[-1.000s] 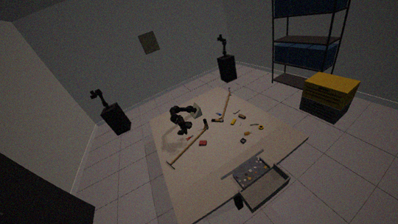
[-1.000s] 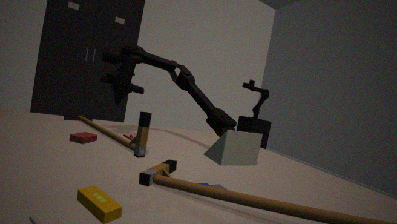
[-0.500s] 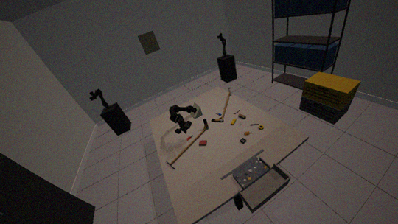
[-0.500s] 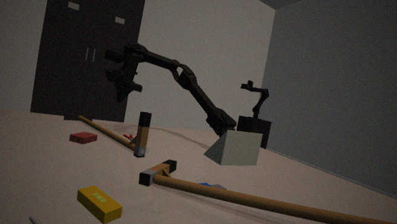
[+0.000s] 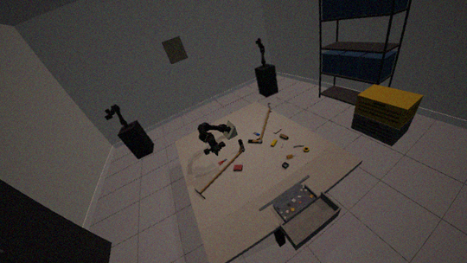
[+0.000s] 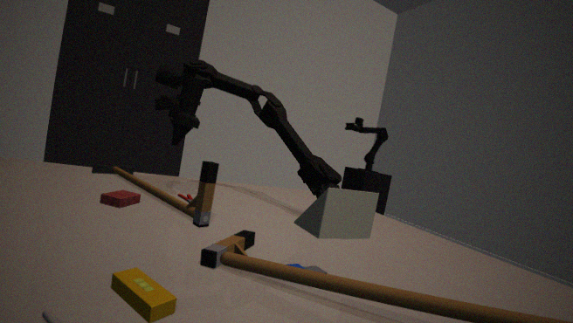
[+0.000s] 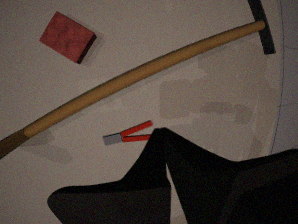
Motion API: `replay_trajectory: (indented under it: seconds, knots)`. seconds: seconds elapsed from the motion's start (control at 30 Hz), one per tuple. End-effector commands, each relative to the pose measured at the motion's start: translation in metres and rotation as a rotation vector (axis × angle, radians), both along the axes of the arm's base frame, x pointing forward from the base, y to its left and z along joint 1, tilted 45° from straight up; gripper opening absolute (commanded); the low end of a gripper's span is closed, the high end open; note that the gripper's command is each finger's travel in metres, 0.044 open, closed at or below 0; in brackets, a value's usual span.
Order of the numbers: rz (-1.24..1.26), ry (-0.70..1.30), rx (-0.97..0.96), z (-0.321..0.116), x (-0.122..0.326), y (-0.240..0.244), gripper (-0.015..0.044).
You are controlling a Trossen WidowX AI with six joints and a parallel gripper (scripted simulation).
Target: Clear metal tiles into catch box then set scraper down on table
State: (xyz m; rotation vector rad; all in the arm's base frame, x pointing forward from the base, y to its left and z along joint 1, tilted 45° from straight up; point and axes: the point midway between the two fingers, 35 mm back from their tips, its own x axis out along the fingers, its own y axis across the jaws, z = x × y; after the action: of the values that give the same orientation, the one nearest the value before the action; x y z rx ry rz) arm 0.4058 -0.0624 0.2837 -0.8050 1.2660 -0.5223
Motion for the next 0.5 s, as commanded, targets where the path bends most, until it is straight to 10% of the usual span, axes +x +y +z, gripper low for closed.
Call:
replay_trajectory:
  seconds: [0.0,0.47]
  knots:
    - [-0.068,-0.083,0.018,0.0008,-0.0025,0.0002,0.0000]
    - [-0.270,-0.355,0.091,0.0062,-0.0099,0.0039,0.0000]
